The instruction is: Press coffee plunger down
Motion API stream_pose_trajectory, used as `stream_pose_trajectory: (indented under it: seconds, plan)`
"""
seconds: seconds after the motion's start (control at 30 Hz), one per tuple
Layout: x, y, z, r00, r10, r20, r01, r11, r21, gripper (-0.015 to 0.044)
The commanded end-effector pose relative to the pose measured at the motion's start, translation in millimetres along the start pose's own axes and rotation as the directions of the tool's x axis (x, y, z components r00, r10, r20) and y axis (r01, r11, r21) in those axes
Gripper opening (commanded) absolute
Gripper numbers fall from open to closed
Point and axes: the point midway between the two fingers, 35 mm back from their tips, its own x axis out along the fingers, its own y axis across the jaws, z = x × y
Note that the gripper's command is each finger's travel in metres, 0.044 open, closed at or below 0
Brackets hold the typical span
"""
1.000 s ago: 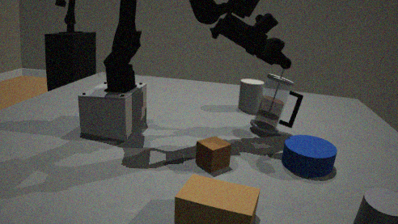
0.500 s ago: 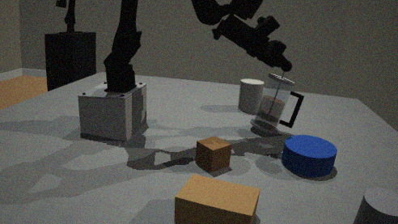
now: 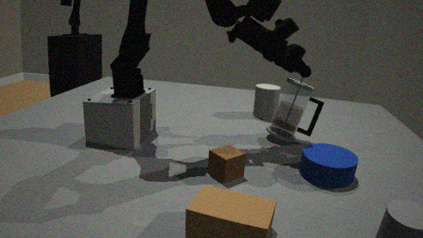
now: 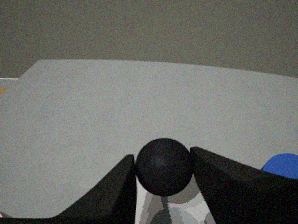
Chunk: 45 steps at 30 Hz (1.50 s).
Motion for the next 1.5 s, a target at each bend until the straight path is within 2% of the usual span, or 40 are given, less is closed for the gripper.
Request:
stream_pose_trajectory:
  seconds: [0.0, 0.6, 1.0, 1.3, 1.47]
  plan:
    - [1.9, 0.0, -2.3, 1.0, 0.002, -0.011, -0.002, 1.0, -0.008, 0.0125]
    - [2.2, -0.1, 0.8, 1.0, 0.0, -0.002, 0.0, 1.0, 0.0, 0.0125]
    - [2.2, -0.1, 0.8, 1.0, 0.0, -0.002, 0.0, 1.0, 0.0, 0.044]
    - [-12.6, -2.7, 13.3, 1.0, -0.008, -0.004, 0.008, 1.0, 0.027, 0.044]
    - [-46.8, 0.4, 32.2, 1.0, -0.002, -0.009, 0.002, 1.0, 0.008, 0.044]
